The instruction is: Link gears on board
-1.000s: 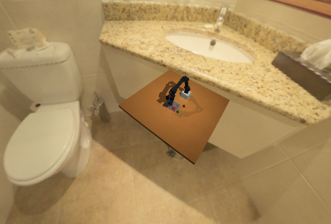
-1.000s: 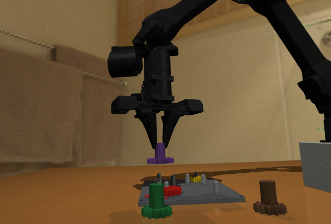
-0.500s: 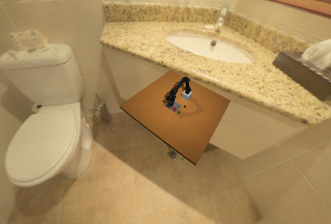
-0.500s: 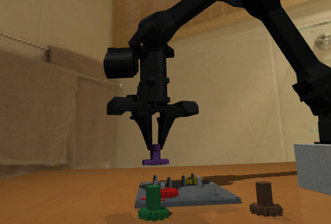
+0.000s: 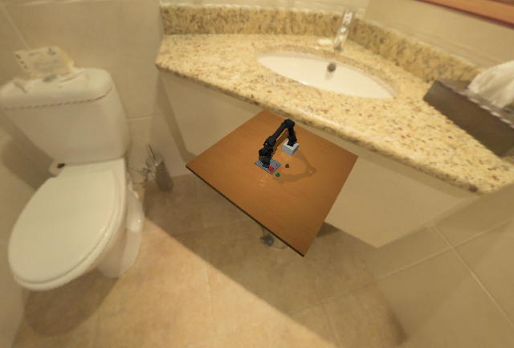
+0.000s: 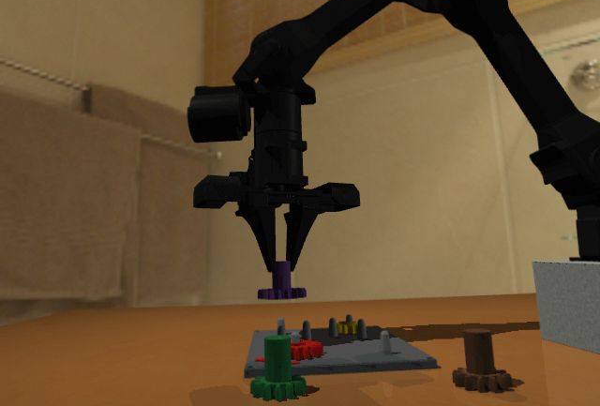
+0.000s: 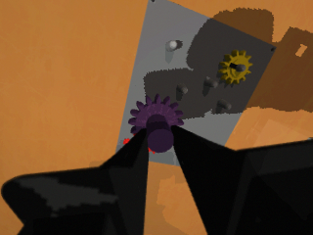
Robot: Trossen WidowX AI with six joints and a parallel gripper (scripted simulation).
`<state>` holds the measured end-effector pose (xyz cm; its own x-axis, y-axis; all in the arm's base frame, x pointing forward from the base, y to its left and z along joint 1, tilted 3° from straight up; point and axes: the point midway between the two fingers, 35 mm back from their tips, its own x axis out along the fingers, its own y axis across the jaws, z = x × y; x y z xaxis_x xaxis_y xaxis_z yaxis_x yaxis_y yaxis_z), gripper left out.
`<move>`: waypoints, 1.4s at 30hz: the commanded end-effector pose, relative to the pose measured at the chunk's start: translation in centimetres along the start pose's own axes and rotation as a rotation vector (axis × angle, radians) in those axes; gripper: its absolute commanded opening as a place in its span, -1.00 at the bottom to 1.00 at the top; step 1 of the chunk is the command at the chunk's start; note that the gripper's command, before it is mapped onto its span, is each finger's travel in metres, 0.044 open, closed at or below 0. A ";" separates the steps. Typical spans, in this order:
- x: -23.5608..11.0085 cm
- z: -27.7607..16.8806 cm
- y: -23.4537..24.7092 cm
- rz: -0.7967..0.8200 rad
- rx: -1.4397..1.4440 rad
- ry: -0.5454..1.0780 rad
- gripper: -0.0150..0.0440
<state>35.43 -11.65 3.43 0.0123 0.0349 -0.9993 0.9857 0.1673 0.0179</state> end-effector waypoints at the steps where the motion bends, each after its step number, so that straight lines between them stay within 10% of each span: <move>1: -0.1 0.1 0.1 0.000 -0.007 -0.005 -0.49; 42: 4.5 0.1 0.0 0.000 0.092 -0.005 -0.49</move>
<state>35.66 -11.63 -0.20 0.0188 0.0302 -0.9994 0.9900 0.1390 0.0228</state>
